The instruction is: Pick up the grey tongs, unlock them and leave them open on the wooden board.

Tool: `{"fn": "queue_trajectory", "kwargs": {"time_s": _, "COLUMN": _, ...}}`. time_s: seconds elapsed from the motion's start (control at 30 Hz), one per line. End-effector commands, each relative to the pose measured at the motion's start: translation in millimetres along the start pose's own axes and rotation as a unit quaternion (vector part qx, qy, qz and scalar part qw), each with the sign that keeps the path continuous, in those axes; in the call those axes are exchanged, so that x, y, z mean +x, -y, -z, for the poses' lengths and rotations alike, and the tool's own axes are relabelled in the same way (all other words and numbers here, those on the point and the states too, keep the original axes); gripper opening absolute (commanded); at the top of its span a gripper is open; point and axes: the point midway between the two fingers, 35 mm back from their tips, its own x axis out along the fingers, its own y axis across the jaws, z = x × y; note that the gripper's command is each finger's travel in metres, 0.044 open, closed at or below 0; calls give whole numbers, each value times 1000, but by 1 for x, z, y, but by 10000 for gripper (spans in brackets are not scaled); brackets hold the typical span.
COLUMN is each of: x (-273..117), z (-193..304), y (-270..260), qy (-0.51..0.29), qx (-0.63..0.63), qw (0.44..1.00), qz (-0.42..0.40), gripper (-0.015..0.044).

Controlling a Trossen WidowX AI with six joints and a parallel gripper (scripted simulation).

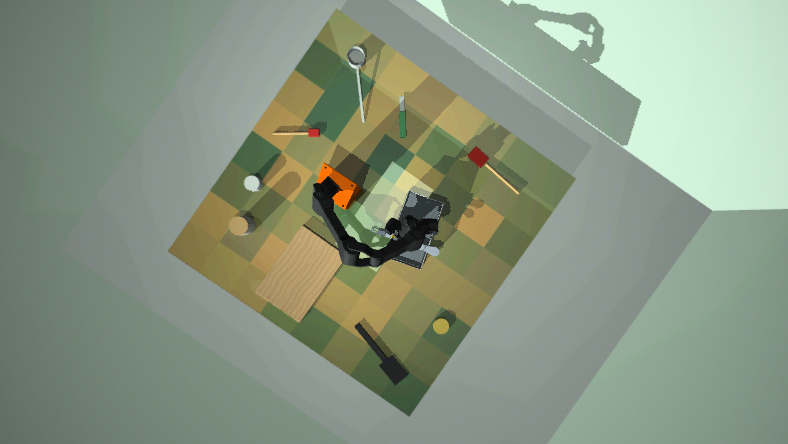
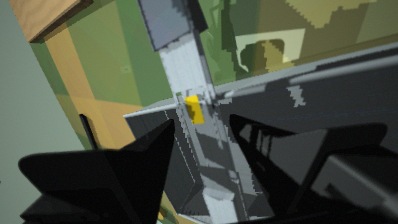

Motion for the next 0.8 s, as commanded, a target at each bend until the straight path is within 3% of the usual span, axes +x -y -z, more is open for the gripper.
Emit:
{"fn": "queue_trajectory", "kwargs": {"time_s": 0.0, "x": 0, "z": 0, "y": 0, "qy": 0, "qx": 0, "qw": 1000, "qz": 0, "gripper": 234}}
{"fn": "queue_trajectory", "kwargs": {"time_s": 0.1, "x": 0, "z": 0, "y": 0, "qy": 0, "qx": 0, "qw": 1000, "qz": 0, "gripper": 155}}
{"fn": "queue_trajectory", "kwargs": {"time_s": 0.67, "x": 0, "z": 0, "y": 0, "qy": 0, "qx": 0, "qw": 1000, "qz": 0, "gripper": 42}}
{"fn": "queue_trajectory", "kwargs": {"time_s": 0.77, "x": 0, "z": 0, "y": 0, "qy": 0, "qx": 0, "qw": 1000, "qz": 0, "gripper": -37}}
